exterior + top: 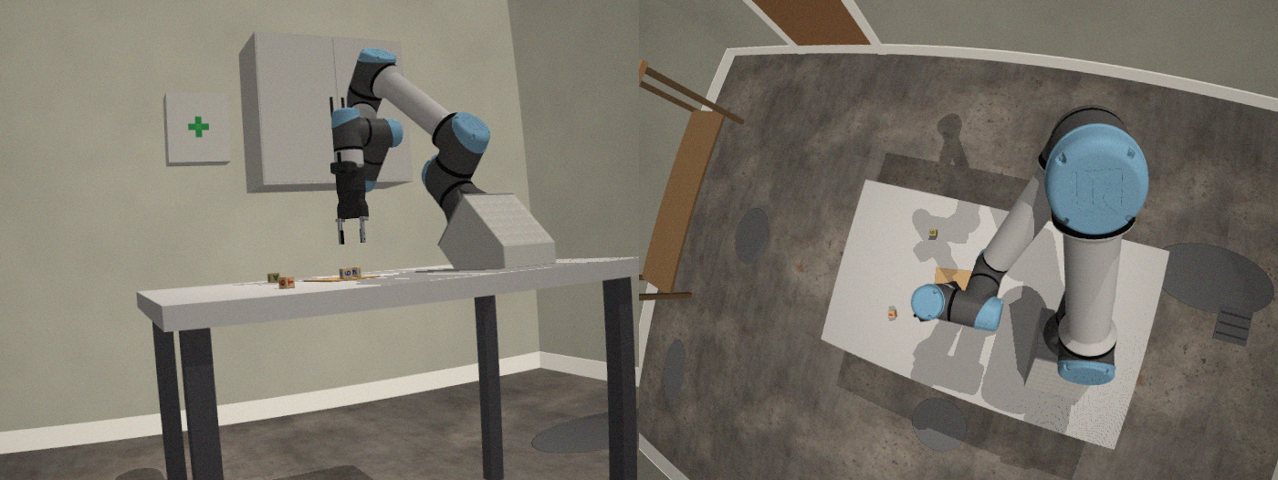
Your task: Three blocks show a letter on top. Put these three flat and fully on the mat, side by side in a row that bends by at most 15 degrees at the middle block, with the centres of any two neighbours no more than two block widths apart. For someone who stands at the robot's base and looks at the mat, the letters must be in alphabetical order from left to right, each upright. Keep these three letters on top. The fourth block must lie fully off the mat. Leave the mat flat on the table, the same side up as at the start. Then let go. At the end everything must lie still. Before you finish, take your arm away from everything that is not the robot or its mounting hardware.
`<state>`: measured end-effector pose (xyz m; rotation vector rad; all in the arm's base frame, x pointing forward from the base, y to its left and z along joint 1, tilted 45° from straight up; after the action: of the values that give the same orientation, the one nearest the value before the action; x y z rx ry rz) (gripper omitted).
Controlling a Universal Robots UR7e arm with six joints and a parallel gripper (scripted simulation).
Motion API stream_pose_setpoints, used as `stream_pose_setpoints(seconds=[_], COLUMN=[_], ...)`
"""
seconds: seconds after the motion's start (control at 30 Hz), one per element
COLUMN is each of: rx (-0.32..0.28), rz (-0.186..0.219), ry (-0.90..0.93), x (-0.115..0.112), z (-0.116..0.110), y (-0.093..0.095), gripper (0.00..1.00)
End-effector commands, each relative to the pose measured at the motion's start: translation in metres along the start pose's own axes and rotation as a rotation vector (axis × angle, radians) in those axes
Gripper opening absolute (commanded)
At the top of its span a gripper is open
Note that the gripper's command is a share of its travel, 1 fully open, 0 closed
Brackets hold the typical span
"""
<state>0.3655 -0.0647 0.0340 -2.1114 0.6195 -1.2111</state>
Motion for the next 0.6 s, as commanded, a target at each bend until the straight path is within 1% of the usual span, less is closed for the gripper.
stream_pose_setpoints(seconds=[0.0,0.57], rx=[0.0,-0.003], rz=[-0.001,0.001], ry=[0.002,0.0], x=[0.0004,-0.0007], z=[-0.0008,-0.0014], y=[0.0,0.0028], gripper=[0.98,0.98])
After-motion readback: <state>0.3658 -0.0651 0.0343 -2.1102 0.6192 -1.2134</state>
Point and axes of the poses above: the point where the finger pads meet when closed, its own y axis out along the fingers, its own x axis across the jaws, z = x × y, the point moved 4 cm from there along -y, back along the fingers, and after that the axes turned 12 degrees about y, right-handed, at the moved point
